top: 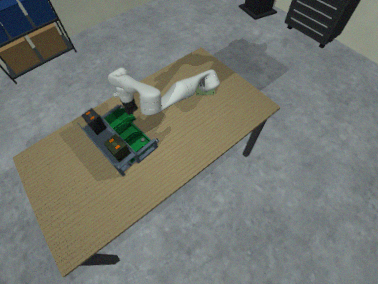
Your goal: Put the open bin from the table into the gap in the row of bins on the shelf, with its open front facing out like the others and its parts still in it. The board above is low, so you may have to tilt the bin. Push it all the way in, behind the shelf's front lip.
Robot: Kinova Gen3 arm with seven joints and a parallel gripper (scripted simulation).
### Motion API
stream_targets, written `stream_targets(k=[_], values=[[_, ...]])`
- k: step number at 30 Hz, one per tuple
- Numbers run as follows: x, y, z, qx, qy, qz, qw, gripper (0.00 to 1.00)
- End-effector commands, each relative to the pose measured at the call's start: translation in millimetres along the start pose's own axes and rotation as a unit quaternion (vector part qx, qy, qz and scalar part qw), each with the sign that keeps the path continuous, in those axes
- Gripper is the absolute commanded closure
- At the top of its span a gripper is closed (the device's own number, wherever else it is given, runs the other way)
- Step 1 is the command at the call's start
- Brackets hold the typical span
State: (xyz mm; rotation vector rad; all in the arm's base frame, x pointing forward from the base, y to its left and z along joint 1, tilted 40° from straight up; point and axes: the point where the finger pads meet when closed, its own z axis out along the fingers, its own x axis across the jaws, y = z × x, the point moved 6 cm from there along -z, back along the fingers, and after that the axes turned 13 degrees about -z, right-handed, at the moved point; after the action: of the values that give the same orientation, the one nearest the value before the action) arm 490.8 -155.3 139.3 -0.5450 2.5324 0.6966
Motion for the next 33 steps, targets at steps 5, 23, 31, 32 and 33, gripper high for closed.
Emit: stream_targets(k=[5,23,31,32,33], values=[[-5,1,1.1,-0.003,0.001,0.0,1.0,1.0],[-17,-2,1.0,-0.003,0.001,0.0,1.0,1.0],[-22,-3,0.9,-0.003,0.001,0.0,1.0,1.0],[-23,-3,0.9,-0.003,0.001,0.0,1.0,1.0],[-23,-3,0.9,-0.003,0.001,0.0,1.0,1.0]])
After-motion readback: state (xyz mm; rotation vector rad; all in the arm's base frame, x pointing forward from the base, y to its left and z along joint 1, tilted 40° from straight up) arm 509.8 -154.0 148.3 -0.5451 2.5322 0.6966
